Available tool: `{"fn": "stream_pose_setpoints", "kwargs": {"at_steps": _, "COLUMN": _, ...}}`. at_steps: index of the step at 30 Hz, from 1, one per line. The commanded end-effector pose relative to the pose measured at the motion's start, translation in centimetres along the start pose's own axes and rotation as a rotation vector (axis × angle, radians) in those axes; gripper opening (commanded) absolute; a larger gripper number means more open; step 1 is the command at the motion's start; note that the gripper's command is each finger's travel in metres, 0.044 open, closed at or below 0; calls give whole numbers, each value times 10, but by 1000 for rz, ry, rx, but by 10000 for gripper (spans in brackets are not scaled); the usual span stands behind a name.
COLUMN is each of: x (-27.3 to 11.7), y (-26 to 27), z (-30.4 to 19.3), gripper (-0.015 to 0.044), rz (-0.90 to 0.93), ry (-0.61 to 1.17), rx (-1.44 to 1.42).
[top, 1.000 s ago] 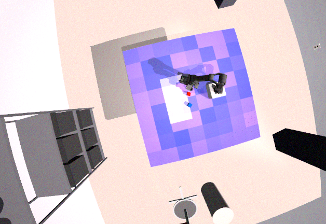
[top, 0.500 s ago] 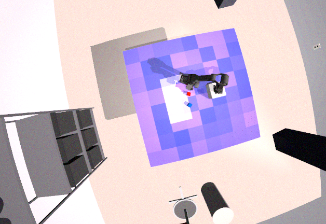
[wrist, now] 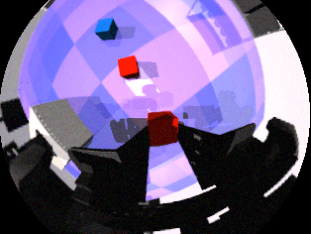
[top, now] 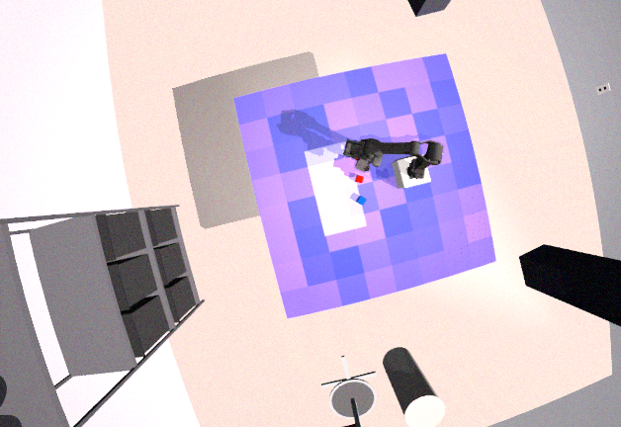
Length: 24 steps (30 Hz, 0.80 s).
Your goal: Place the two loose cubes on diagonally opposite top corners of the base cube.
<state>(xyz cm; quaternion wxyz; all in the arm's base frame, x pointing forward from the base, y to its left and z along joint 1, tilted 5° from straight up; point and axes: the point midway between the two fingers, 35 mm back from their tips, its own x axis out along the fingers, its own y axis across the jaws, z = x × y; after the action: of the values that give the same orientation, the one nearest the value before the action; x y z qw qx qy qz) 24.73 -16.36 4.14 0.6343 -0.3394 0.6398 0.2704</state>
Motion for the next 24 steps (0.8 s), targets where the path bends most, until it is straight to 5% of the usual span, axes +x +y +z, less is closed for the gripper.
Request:
{"fn": "stream_pose_setpoints", "kwargs": {"at_steps": 1, "x": -15, "y": 0, "z": 0, "gripper": 105, "rz": -5, "ry": -3, "rx": 5}}
{"fn": "stream_pose_setpoints", "kwargs": {"at_steps": 24, "x": -33, "y": 6, "z": 35, "gripper": 105, "rz": -2, "ry": -8, "rx": -78}}
